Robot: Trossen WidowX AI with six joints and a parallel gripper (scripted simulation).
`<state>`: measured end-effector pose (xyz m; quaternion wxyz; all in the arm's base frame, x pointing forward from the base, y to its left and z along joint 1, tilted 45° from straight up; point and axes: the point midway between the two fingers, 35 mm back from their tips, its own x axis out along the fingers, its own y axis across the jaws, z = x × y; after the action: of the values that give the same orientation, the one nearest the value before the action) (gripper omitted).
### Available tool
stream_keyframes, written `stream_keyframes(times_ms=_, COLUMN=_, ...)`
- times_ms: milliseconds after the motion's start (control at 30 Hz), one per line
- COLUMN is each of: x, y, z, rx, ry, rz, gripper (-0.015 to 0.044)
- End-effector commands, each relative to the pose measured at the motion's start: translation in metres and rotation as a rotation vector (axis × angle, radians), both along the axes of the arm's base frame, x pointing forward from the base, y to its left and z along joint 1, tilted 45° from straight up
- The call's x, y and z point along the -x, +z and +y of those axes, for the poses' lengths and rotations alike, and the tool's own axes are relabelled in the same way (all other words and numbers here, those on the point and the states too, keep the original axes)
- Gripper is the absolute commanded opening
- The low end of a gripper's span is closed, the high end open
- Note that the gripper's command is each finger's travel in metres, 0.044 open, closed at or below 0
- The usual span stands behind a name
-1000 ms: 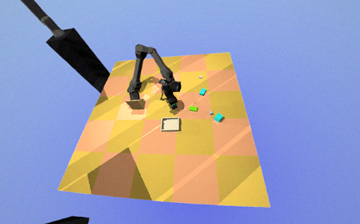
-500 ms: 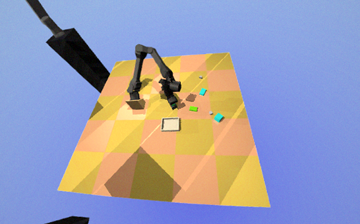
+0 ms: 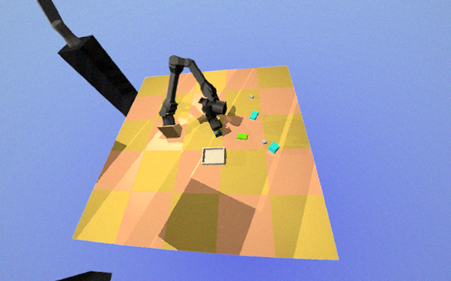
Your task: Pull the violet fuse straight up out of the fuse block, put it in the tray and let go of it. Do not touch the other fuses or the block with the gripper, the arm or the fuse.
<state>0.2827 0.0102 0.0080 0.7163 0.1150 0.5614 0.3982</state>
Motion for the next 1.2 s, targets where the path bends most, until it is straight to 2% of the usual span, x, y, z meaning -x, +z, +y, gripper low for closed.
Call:
stream_keyframes(times_ms=0, x=0.0, y=0.002, z=-0.003, rx=0.003, ry=0.003, rz=-0.004, gripper=0.0)
stream_keyframes(times_ms=1167, x=0.001, y=0.014, z=-0.015, rx=0.002, ry=0.001, rz=-0.002, gripper=0.0)
